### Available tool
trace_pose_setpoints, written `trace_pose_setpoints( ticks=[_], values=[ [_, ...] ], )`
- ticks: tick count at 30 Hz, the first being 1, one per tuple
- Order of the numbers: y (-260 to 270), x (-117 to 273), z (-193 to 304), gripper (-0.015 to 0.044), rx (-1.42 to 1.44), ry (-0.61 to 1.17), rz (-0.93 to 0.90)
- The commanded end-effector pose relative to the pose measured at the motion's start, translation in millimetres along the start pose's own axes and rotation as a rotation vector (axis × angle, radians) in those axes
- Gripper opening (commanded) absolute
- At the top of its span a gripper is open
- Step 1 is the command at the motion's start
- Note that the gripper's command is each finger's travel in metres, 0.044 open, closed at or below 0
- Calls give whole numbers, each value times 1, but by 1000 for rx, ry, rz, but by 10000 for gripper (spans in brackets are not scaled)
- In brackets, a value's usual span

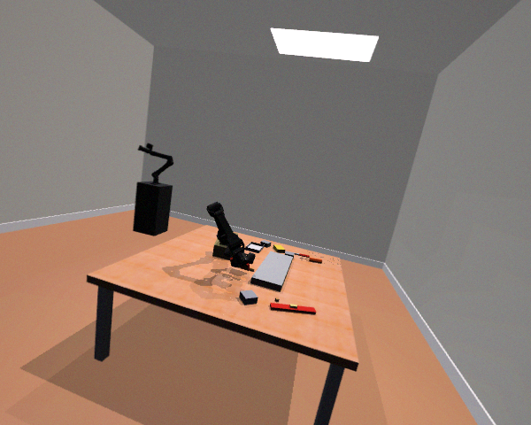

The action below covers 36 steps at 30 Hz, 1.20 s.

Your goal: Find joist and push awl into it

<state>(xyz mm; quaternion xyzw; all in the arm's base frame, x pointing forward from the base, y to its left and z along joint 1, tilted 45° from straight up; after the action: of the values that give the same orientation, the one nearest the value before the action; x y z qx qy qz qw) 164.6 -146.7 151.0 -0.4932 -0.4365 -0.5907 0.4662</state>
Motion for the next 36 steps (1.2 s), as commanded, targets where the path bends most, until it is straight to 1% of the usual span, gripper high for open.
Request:
trace_pose_setpoints(
  ticks=[1,26,30,34,36],
  values=[
    [2,3,-1,0,5,25,-11],
    [2,2,-12,0,9,193,-2],
    [1,0,-11,0,4,182,7],
    [6,16,1,0,2,225,-25],
    [6,17,2,0,2,227,-27]
  ],
)
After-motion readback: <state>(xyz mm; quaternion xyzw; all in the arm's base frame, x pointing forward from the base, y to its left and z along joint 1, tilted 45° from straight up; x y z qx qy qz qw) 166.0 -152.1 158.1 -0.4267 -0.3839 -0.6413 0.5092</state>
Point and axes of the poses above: the point midway between the two fingers, 35 mm back from their tips, its own x axis back along the fingers, its own y axis across the jaws, z = x × y, the point moved 4 cm from there along x, back along the fingers, and after that the axes turned 3 degrees about -x, right-handed, at the moved point
